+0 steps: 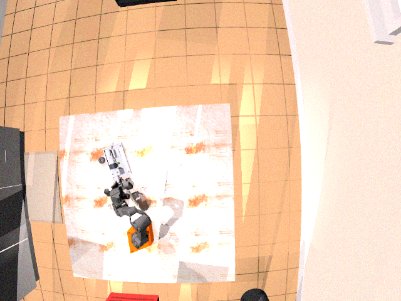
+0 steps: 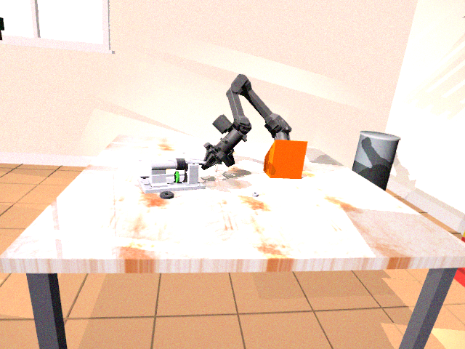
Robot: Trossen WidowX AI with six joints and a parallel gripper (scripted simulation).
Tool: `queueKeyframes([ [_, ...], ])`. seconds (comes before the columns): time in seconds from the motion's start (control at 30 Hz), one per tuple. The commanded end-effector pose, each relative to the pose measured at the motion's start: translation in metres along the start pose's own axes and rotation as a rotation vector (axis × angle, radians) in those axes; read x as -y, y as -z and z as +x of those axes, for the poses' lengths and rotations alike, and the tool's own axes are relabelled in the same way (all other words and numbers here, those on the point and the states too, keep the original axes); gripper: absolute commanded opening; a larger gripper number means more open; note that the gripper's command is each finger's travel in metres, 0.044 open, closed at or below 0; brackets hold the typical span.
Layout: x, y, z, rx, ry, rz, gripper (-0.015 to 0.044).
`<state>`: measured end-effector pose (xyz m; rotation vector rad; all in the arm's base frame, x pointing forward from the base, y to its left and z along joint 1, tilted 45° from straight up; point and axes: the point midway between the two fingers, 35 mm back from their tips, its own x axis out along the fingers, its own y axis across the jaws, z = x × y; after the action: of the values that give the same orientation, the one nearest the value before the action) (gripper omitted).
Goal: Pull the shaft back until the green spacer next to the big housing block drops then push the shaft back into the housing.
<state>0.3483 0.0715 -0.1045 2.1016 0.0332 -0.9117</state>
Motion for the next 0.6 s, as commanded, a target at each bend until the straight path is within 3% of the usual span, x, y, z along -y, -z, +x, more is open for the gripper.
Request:
queueKeyframes([
  [0.0,-0.0005,0.0026,0.0016,-0.003,-0.002,0.000,0.0000],
  [0.57,-0.0006,0.0060,0.0049,-0.003,-0.002,0.000,0.0000],
])
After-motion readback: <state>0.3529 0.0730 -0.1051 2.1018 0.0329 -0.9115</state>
